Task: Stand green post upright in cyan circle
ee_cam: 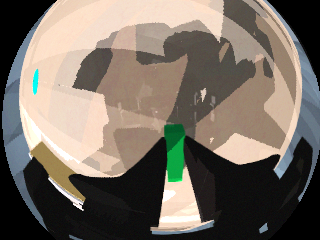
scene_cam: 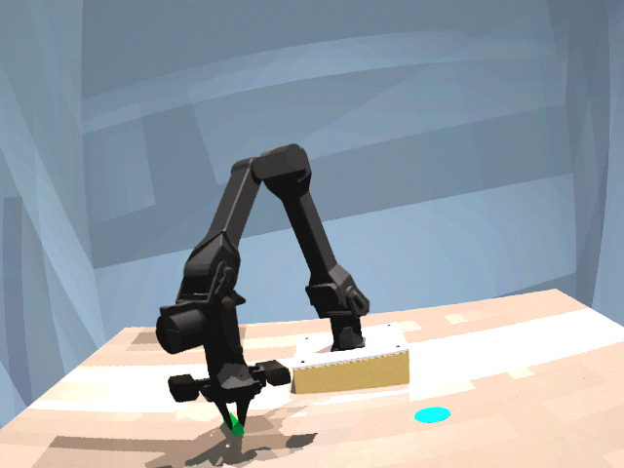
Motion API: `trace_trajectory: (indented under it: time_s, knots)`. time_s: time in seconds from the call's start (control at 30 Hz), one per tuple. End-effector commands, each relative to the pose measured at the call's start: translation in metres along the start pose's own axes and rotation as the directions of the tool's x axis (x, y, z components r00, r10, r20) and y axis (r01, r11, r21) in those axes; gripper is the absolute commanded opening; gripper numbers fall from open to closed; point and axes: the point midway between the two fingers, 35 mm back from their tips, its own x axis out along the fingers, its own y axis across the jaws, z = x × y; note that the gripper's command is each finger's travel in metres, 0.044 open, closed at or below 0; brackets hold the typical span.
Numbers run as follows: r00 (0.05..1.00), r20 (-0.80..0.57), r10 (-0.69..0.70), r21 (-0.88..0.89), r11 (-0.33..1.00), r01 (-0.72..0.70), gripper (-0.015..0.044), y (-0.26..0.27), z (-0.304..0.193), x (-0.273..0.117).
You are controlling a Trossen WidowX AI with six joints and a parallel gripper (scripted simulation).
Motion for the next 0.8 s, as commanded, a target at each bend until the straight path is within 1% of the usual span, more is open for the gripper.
trace_trajectory:
  time_s: [0.0, 0.77]
  knots:
    - [1.000, 0.017, -0.008, 0.016, 1.000, 0.007, 0.0023, -0.001, 0.002, -0.006]
    - [1.000, 0.004, 0.000, 0.004, 1.000, 0.000, 0.0023, -0.005, 0.004, -0.056]
